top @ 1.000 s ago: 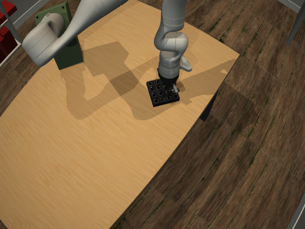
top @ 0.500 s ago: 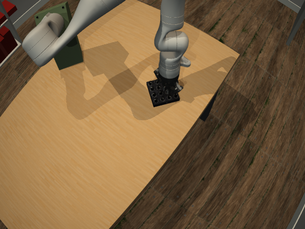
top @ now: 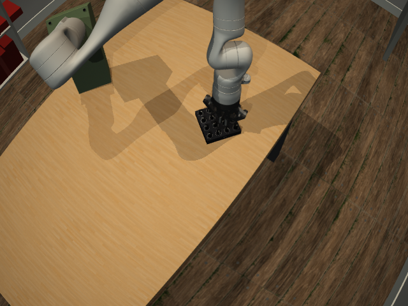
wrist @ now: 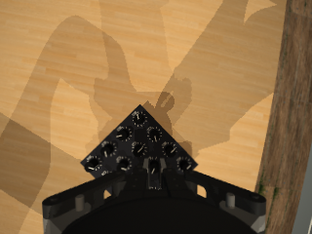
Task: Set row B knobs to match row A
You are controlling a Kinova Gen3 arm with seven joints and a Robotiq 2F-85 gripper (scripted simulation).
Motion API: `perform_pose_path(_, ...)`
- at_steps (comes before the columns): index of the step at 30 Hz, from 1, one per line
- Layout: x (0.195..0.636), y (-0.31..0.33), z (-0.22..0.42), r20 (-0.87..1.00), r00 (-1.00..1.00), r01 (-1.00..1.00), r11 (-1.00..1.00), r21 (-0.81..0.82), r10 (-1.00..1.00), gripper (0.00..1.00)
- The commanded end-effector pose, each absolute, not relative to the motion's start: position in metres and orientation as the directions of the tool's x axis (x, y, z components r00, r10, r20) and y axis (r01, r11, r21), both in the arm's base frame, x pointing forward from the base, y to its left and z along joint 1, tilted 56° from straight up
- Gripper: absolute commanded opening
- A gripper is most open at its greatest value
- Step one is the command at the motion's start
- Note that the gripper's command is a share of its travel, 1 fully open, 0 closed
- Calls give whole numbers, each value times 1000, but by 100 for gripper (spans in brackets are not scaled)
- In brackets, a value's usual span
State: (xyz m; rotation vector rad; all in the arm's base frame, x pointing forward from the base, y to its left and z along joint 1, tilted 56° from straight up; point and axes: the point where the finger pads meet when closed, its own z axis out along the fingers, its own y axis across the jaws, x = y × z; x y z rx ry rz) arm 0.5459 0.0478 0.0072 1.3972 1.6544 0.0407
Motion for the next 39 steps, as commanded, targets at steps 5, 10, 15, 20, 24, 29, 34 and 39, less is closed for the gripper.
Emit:
perform_pose_path(5, 546, 48, 7, -685, -15, 755, 457, 470, 729, 8)
perform_pose_path(10, 546, 48, 7, -732, -97, 749, 533, 392, 675, 8)
perform_pose_path(15, 546, 48, 7, -761, -158, 739, 587, 331, 629, 8)
perform_pose_path(20, 546, 48, 7, -784, -214, 725, 633, 273, 583, 8)
perform_pose_path(24, 546, 48, 7, -801, -264, 708, 672, 217, 537, 8)
perform_pose_path(29, 546, 48, 7, -815, -317, 686, 711, 156, 484, 8)
perform_pose_path(34, 546, 48, 7, -821, -344, 673, 730, 123, 455, 8)
perform_pose_path(39, 546, 48, 7, -827, -381, 652, 754, 76, 414, 8)
